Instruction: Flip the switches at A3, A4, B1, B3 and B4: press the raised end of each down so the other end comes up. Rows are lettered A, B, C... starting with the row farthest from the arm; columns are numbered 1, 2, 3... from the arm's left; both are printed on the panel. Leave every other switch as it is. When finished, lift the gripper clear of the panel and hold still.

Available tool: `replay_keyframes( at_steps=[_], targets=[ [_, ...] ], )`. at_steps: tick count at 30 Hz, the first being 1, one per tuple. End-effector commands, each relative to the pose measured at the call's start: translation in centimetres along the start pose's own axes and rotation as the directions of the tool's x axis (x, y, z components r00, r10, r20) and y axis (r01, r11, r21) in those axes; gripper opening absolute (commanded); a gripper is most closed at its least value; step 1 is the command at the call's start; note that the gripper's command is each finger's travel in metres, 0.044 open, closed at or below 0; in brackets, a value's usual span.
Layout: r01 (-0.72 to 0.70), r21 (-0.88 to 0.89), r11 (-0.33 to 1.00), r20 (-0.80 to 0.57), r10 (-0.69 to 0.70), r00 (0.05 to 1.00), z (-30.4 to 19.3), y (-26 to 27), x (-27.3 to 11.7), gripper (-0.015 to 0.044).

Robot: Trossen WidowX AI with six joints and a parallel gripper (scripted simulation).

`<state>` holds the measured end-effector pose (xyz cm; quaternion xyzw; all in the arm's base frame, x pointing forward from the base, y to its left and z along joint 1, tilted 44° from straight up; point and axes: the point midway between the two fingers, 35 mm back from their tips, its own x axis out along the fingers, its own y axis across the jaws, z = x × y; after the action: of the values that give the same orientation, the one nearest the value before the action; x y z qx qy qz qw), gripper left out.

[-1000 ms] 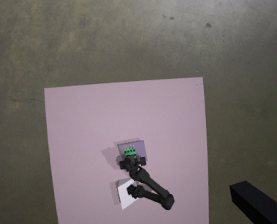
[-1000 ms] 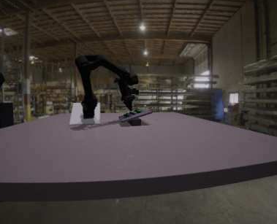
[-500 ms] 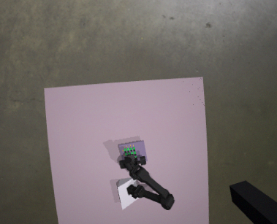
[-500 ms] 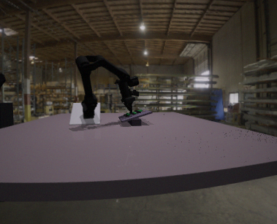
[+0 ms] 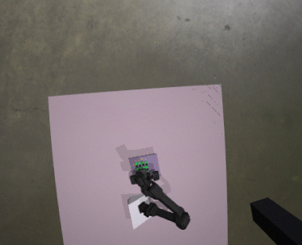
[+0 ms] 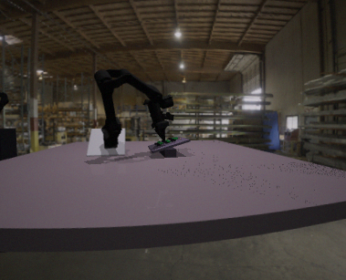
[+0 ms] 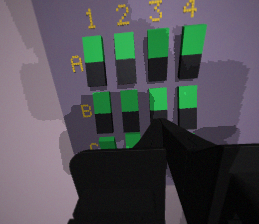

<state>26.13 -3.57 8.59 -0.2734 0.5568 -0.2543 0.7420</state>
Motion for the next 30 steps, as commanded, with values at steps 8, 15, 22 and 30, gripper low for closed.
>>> replay_keyframes(
  at_steps=[8,15,22,30],
  targets=[
    [0.003,-0.004,1.0,0.001,-0.003,1.0,0.01,-0.03,0.17,0.0],
    [0.003,-0.004,1.0,0.001,-0.003,1.0,0.01,-0.03,0.26,0.0],
    [0.003,-0.004,1.0,0.001,-0.003,1.0,0.01,-0.03,0.36,0.0],
    [0.003,-0.004,1.0,0.001,-0.003,1.0,0.0,-0.03,0.46,0.0]
  ],
)
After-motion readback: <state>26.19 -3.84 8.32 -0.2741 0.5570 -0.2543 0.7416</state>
